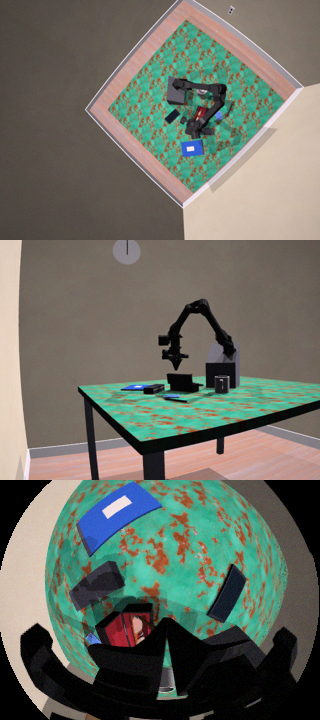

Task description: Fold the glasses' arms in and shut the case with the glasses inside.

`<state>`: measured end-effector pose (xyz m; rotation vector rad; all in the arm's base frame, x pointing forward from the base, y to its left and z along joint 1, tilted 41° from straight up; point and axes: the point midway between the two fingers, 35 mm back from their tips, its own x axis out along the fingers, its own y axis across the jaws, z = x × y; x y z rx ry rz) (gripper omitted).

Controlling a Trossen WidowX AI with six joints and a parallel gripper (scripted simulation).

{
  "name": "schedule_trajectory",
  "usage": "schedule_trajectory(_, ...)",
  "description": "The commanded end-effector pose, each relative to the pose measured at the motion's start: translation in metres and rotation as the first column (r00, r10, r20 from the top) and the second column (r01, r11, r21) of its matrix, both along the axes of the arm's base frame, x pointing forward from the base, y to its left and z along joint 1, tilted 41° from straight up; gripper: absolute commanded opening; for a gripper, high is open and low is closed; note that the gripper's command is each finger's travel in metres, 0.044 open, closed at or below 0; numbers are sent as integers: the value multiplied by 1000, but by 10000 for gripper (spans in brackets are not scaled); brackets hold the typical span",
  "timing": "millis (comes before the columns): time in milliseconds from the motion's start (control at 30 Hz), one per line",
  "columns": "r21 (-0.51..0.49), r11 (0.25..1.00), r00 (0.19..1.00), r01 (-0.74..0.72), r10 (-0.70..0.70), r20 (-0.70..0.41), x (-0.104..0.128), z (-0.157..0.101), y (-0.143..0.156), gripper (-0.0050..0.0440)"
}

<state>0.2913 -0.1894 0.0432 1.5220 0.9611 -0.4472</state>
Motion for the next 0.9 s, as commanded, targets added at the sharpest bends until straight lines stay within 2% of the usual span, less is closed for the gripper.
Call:
schedule_trajectory(0,17,1000,1000,14,-14,-10,2,-5,-1,0)
schedule_trajectory(67,17,1000,1000,14,-14,-10,2,-5,-1,0)
schedule_trajectory(167,17,1000,1000,14,-14,-10,23,-32,10,0)
schedule_trajectory(233,17,1000,1000,15,-14,-10,29,-40,14,0)
schedule_trajectory(867,17,1000,1000,15,-14,-10,29,-41,17,0)
